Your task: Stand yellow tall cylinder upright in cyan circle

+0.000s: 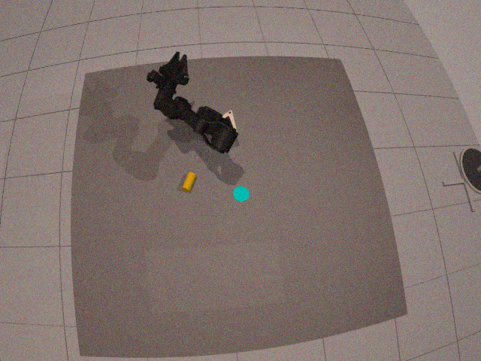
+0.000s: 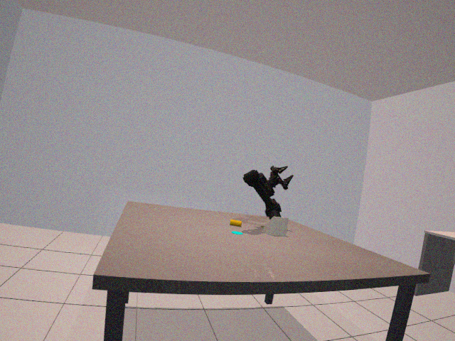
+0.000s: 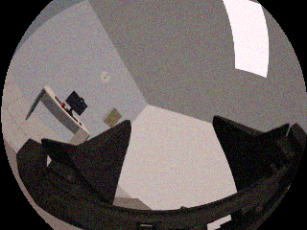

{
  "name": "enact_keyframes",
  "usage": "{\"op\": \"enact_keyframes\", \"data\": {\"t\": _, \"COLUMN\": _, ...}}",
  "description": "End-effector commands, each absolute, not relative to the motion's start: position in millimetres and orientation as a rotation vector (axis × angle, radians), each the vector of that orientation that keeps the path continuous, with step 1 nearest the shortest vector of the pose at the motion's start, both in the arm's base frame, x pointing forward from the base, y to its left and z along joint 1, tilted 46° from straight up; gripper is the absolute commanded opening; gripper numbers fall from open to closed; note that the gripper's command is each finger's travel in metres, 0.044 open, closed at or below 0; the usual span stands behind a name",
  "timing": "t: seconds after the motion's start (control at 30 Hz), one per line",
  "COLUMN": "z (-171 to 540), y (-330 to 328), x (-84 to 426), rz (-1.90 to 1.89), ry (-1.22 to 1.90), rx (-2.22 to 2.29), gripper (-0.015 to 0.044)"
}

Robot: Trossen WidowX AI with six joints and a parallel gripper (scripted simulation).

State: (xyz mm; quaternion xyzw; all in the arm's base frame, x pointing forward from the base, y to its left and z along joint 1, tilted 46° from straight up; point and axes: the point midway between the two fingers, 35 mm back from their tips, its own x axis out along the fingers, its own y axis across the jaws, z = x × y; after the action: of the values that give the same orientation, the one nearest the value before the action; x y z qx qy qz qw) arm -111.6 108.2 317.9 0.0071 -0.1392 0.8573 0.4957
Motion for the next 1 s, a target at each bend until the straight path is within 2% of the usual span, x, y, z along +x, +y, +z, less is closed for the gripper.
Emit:
{"op": "enact_keyframes", "data": {"t": 0.0, "z": 318, "y": 108, "x": -112, "rz": 2.081, "ry": -0.339, "rx": 0.018, "gripper": 0.0374}}
{"op": "enact_keyframes", "data": {"t": 0.1, "z": 324, "y": 98, "x": -123, "rz": 2.135, "ry": -0.365, "rx": 0.037, "gripper": 0.0309}}
{"op": "enact_keyframes", "data": {"t": 0.33, "z": 346, "y": 32, "x": -170, "rz": 2.444, "ry": -0.498, "rx": 0.146, "gripper": 0.0309}}
{"op": "enact_keyframes", "data": {"t": 0.53, "z": 349, "y": -40, "x": -190, "rz": 2.738, "ry": -0.590, "rx": 0.212, "gripper": 0.0309}}
{"op": "enact_keyframes", "data": {"t": 0.73, "z": 343, "y": -117, "x": -185, "rz": 3.038, "ry": -0.689, "rx": 0.262, "gripper": 0.0309}}
{"op": "enact_keyframes", "data": {"t": 0.97, "z": 325, "y": -198, "x": -145, "rz": 3.380, "ry": -0.837, "rx": 0.286, "gripper": 0.0309}}
